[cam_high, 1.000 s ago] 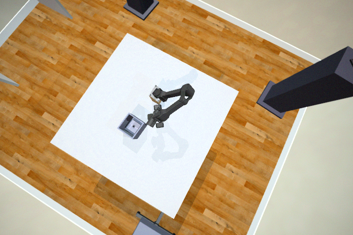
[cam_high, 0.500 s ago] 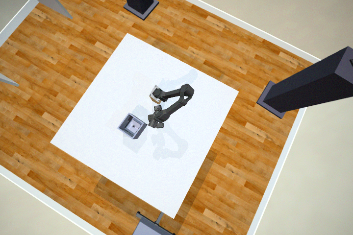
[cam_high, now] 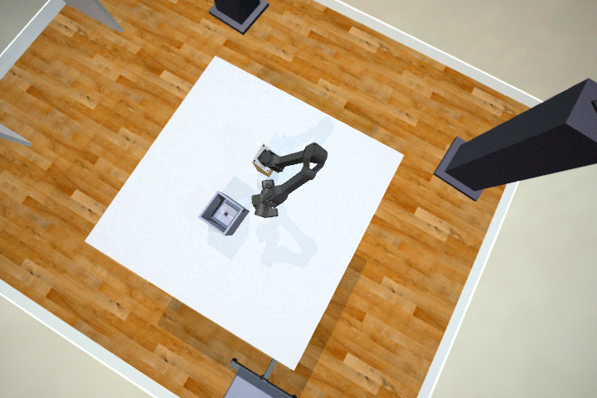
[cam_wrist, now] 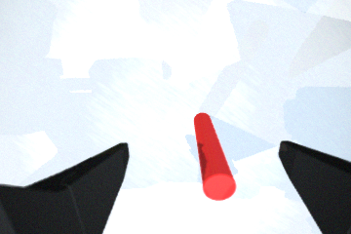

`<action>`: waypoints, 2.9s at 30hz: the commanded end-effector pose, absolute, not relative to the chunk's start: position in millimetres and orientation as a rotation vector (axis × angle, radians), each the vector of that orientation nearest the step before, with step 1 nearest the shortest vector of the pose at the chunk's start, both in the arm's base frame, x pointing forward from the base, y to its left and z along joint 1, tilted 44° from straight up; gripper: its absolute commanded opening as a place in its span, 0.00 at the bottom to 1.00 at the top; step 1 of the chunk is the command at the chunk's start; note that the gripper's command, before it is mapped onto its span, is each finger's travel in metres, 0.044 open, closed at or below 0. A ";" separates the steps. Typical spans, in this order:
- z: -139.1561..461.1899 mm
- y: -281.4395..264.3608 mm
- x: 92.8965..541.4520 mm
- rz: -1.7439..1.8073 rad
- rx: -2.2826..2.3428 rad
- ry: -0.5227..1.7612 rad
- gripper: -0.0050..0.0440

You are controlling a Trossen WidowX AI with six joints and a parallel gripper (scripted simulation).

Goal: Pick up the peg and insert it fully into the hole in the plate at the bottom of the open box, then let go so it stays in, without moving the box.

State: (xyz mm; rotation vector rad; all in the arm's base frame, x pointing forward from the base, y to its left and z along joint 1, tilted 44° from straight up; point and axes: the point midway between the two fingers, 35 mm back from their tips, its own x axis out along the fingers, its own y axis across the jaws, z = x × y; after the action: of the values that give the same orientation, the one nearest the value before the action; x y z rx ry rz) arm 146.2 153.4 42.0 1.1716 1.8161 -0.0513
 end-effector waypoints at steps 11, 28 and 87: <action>36.2 156.3 143.1 -0.063 1.171 1.823 0.66; 36.2 156.3 143.1 -0.063 1.171 1.823 0.25; 92.3 72.2 200.0 -0.083 1.159 1.814 0.10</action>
State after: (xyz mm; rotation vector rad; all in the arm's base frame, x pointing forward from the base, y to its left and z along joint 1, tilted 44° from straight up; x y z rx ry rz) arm 195.1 76.0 91.4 1.1624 1.8149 -0.0820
